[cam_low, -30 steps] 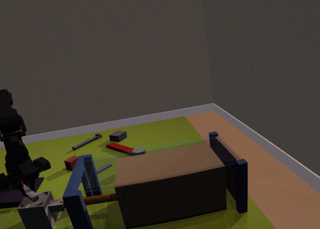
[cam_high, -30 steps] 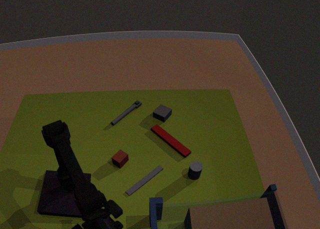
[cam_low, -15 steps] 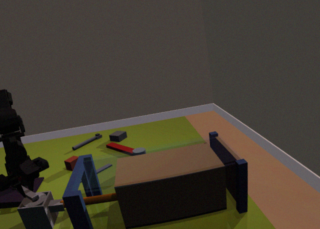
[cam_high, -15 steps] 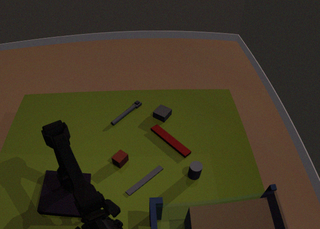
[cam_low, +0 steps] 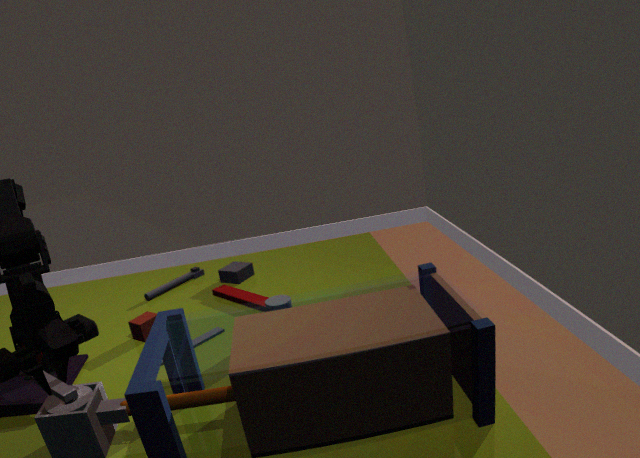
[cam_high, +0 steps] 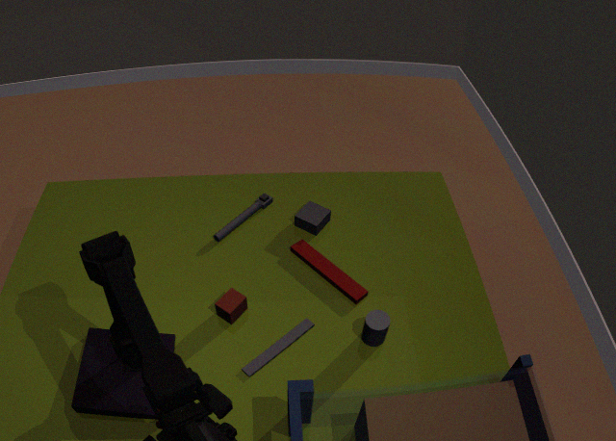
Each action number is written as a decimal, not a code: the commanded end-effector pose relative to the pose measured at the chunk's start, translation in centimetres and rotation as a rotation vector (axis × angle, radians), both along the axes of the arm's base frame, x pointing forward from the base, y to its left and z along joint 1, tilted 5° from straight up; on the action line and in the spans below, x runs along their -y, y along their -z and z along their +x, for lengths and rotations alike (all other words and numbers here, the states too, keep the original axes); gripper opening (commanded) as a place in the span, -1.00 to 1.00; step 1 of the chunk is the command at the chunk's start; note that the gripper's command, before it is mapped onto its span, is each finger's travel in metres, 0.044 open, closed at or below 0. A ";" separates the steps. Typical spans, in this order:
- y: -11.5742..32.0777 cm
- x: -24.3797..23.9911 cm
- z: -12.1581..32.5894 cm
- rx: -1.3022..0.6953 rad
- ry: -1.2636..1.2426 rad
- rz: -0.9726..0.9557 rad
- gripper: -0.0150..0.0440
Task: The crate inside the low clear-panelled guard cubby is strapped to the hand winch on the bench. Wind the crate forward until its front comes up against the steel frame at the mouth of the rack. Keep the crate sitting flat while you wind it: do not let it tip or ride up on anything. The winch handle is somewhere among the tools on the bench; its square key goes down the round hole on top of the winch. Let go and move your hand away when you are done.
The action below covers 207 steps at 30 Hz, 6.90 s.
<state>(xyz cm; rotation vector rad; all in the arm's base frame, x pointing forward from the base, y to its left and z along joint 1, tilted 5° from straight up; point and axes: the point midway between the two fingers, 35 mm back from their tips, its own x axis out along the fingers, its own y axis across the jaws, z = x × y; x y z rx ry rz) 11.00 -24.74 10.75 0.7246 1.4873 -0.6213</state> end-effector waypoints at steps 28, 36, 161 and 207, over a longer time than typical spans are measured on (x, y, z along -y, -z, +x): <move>0.4 -0.2 0.2 -0.007 0.088 0.010 -0.49; 0.4 -0.2 0.2 -0.007 0.088 0.010 -0.49; -12.8 -0.1 -0.7 0.081 0.119 -0.139 1.00; -12.7 -0.1 -0.8 0.078 0.125 -0.141 -0.49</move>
